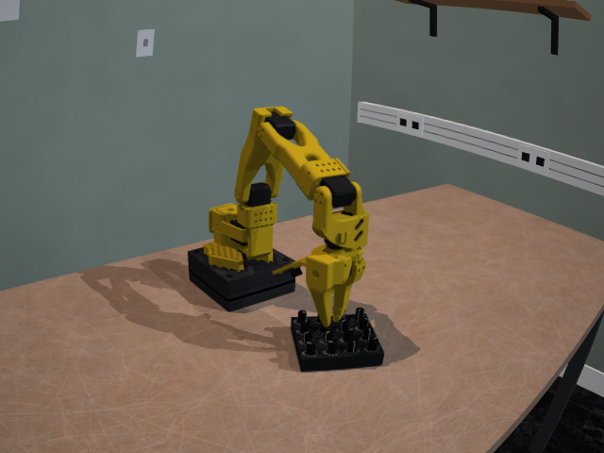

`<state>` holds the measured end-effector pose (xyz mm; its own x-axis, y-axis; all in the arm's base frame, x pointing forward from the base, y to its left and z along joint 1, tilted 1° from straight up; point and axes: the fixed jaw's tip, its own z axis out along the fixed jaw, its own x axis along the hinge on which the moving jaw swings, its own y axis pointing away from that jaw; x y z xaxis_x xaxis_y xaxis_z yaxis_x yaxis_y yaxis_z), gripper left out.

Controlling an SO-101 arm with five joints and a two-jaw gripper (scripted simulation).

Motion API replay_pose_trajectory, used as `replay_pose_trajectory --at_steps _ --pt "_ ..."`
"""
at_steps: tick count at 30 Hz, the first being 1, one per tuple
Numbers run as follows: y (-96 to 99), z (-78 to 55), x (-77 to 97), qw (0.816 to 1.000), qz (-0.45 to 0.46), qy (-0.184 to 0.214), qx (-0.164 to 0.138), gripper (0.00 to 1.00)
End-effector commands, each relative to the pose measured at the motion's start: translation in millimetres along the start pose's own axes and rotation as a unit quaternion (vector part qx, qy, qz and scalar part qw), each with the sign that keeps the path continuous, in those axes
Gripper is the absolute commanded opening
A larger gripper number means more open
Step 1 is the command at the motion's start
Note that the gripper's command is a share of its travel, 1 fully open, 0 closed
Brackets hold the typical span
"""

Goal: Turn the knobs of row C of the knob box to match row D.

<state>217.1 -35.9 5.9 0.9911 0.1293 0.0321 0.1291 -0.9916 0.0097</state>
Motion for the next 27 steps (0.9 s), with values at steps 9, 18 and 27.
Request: replay_pose_trajectory --at_steps 9,18,27 --pt "-2.7 5.2 -4.8 1.000 -0.007 -0.012 0.004 0.10" --pt "-4.8 9.3 -8.5 1.000 -0.007 -0.012 0.004 0.10" --pt "-4.8 8.7 -8.1 1.000 -0.007 -0.012 0.004 0.10"
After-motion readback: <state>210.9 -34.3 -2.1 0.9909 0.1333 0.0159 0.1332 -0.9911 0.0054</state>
